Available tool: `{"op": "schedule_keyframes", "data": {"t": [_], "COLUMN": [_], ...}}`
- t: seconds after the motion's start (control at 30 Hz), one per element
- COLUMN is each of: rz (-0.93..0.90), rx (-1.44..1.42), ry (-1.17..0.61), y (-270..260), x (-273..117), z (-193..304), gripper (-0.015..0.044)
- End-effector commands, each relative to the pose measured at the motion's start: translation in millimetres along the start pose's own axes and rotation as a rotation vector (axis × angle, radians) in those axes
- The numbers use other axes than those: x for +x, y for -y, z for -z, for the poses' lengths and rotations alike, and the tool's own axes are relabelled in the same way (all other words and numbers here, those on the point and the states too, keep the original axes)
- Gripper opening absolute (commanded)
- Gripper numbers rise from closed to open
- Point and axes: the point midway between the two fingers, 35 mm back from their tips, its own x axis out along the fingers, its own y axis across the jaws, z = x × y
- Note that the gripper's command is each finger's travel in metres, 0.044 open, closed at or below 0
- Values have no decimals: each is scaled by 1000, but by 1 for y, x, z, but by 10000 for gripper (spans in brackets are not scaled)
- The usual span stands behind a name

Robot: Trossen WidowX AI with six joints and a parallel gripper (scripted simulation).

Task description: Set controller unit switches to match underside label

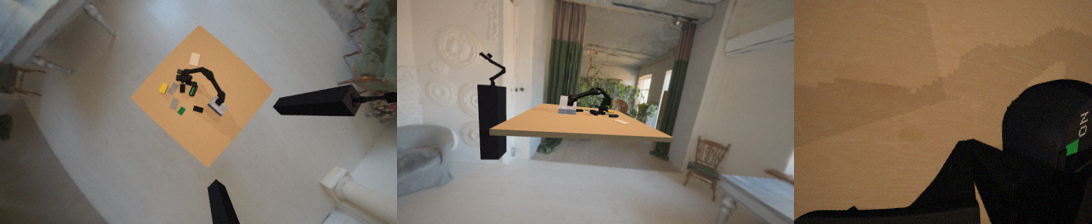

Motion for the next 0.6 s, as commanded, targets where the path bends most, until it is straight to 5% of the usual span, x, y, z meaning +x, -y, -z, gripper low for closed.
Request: {"op": "schedule_keyframes", "data": {"t": [0.0,0.57], "rz": [2,3], "rx": [-10,-10], "ry": [5,5], "y": [0,6], "x": [3,5], "z": [1,1], "gripper": [0,0]}}
